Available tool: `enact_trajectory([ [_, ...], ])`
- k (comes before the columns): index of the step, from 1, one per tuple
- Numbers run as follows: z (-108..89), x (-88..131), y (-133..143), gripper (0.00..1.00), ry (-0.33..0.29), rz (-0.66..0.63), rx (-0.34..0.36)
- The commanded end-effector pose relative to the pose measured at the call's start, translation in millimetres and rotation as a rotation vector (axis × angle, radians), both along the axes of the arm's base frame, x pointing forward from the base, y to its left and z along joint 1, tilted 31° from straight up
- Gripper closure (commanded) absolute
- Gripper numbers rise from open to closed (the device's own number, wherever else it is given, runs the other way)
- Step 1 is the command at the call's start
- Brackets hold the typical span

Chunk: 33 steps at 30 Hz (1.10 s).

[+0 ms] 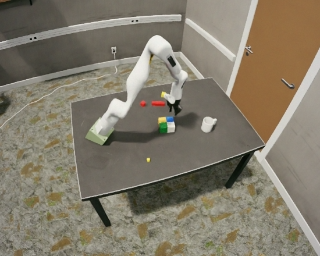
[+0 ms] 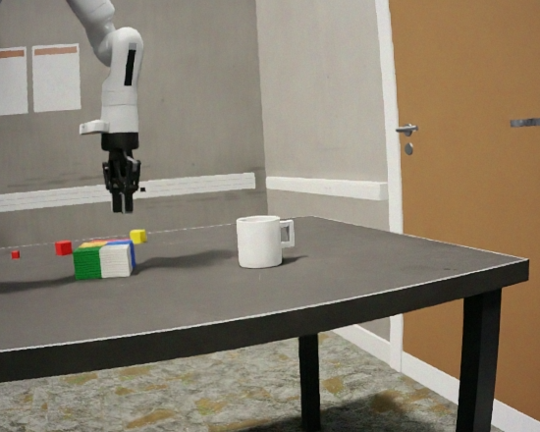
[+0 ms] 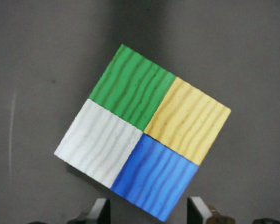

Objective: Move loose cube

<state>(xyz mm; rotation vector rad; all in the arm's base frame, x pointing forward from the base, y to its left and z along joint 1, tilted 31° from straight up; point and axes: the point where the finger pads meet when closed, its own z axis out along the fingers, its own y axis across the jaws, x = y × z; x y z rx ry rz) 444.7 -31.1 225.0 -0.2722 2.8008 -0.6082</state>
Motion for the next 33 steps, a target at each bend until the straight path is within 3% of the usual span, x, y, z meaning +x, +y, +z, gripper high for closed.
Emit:
enact_trajectory([
  [1, 10.5, 8, -13, 0.45, -0.108, -0.206, 0.055],
  [4, 16.4, 11, -20, 0.45, -0.166, -0.322, 0.097],
  [13, 24.3, 16, -29, 0.45, -0.242, -0.466, 0.151],
  [33, 21.7, 18, -31, 0.45, -0.249, -0.481, 0.156],
])
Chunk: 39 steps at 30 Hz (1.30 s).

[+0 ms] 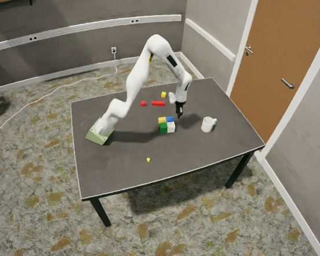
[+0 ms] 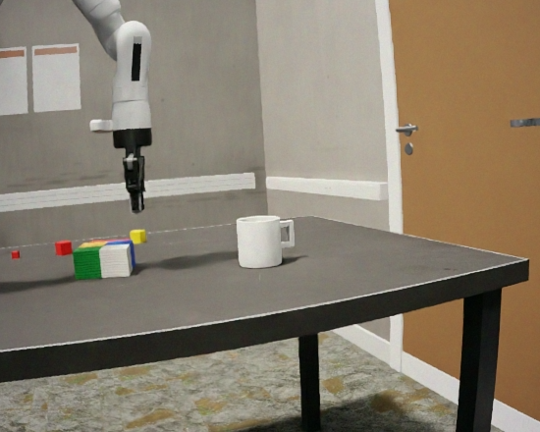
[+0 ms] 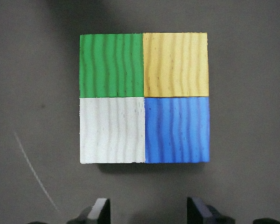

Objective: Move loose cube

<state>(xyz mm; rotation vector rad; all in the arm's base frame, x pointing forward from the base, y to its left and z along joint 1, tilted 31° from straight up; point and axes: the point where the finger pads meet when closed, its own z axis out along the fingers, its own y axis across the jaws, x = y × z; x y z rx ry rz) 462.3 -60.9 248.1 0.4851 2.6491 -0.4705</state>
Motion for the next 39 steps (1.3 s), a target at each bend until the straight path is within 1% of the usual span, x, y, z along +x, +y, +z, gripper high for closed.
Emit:
enact_trajectory([
  [1, -2.3, 1, -2, 0.45, 0.001, -0.003, -0.001],
  [10, -12.4, 4, -7, 0.45, 0.001, -0.003, -0.001],
  [22, -40.1, 15, -19, 0.45, 0.001, -0.003, -0.001],
  [24, -40.1, 15, -19, 0.45, 0.001, -0.003, -0.001],
  [32, -59.3, 22, -28, 0.45, 0.001, -0.003, -0.001],
  [39, -71.8, 27, -34, 0.45, 0.001, -0.003, -0.001],
])
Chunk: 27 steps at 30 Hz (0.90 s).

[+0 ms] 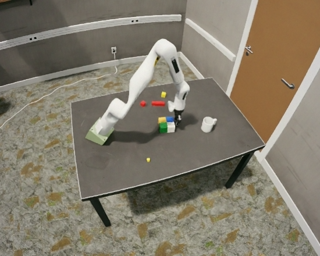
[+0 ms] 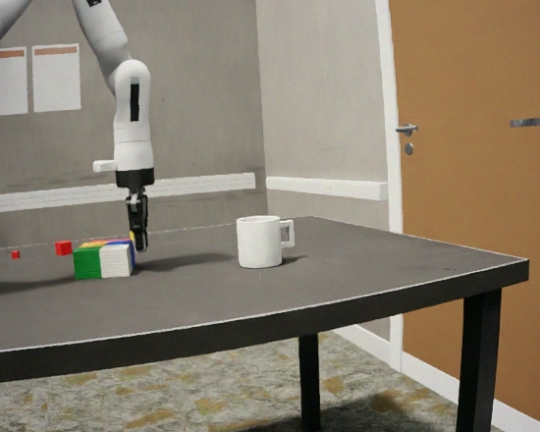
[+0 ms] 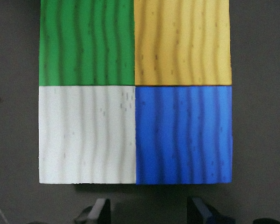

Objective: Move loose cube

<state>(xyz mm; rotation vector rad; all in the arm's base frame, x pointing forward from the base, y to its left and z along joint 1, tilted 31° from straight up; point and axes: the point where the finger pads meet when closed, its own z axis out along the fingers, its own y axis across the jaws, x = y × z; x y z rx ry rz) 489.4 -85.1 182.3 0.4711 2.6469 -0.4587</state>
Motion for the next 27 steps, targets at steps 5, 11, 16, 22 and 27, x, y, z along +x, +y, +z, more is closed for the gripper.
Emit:
enact_trajectory([
  [5, -9.4, 1.0, -11.1, 0.45, 0.006, -0.015, -0.006],
  [11, -12.9, 2.3, -12.7, 0.45, 0.006, -0.015, -0.006],
  [16, -13.4, 2.4, -12.9, 0.45, 0.006, -0.015, -0.006],
  [22, -13.4, 2.4, -12.9, 0.45, 0.006, -0.015, -0.006],
  [27, -13.4, 2.4, -12.9, 0.45, 0.006, -0.015, -0.006],
])
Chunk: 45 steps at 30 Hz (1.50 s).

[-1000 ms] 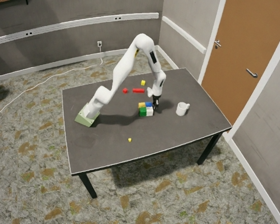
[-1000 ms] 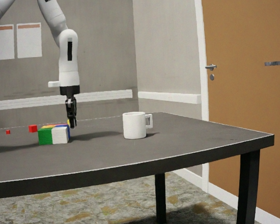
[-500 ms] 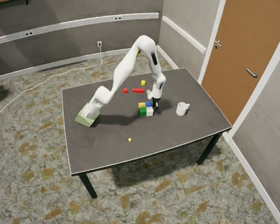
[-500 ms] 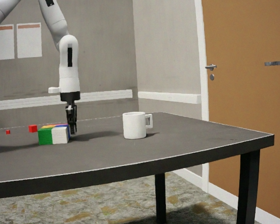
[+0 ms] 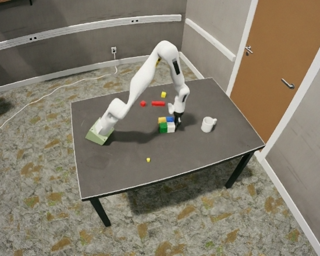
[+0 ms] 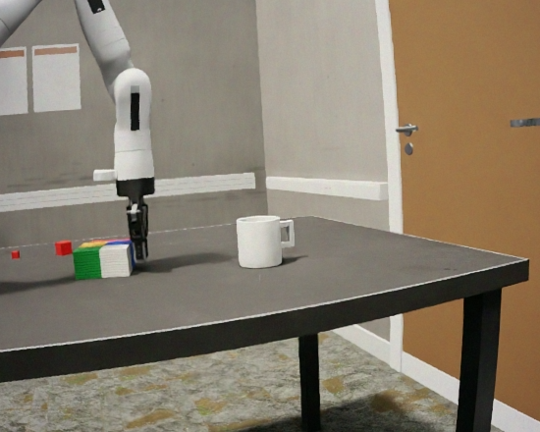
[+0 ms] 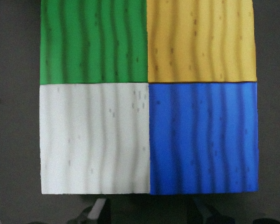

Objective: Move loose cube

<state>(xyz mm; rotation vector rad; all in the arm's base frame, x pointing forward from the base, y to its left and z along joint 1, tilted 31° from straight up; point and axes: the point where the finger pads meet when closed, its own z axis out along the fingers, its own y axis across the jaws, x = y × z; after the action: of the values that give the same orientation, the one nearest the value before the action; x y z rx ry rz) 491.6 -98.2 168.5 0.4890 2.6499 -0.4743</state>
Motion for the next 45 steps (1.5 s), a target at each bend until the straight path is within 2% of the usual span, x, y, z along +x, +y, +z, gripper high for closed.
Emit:
enact_trajectory([
  [1, 0.4, 0.3, 0.3, 0.45, -0.001, 0.001, 0.000],
  [45, -1.9, -4.0, 1.8, 0.45, -0.001, 0.001, 0.000],
])
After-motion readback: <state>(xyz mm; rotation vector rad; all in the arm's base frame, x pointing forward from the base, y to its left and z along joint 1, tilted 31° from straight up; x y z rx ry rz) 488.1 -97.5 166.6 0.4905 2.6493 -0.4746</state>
